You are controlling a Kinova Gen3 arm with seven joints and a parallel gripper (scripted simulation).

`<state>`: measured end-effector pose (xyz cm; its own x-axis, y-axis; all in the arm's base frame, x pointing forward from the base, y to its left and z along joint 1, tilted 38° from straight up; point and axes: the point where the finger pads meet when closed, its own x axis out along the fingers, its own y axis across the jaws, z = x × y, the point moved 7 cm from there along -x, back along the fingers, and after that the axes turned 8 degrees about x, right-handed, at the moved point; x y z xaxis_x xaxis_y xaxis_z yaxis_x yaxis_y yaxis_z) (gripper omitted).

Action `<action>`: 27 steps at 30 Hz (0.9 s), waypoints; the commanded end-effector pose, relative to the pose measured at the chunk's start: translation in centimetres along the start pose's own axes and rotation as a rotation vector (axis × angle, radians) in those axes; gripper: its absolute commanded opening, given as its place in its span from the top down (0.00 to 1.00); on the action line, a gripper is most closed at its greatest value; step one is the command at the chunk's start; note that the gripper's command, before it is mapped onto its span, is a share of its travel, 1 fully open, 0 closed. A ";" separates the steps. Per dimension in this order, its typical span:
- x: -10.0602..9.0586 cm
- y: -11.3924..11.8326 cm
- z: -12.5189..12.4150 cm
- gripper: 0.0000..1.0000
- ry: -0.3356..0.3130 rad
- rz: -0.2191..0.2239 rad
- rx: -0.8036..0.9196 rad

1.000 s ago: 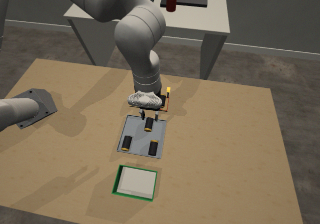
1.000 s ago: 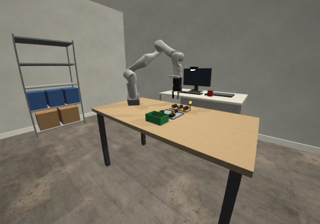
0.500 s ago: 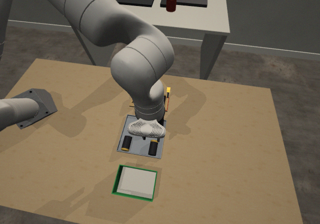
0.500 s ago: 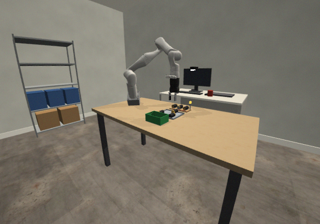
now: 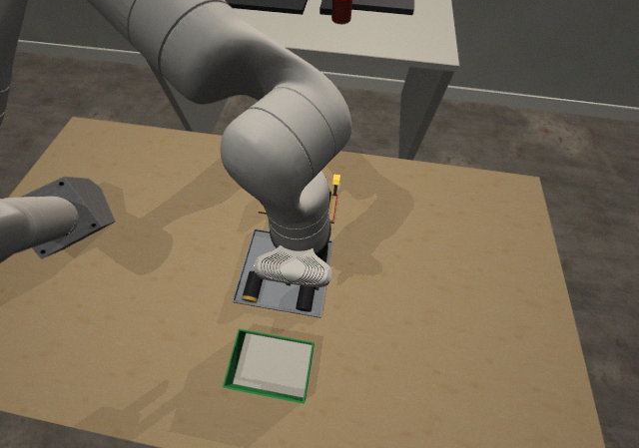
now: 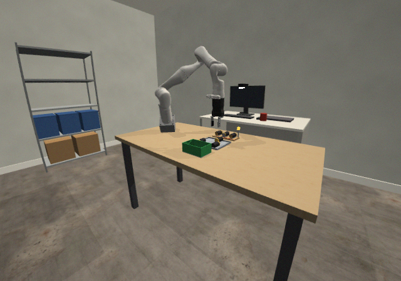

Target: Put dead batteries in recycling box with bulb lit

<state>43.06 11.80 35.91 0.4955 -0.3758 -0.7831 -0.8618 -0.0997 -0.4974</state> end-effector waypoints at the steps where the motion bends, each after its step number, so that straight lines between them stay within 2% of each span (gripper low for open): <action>1: 0.0 0.0 0.0 0.10 -0.001 -0.001 0.003; 20: 0.2 0.0 0.0 0.10 -0.001 -0.001 0.010; 23: 1.7 0.0 0.0 0.10 -0.001 -0.001 0.010; 27: 5.1 0.0 0.0 0.10 -0.001 -0.001 0.010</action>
<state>44.97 11.28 33.27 0.5112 -0.3605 -0.7802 -0.8538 -0.1087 -0.5092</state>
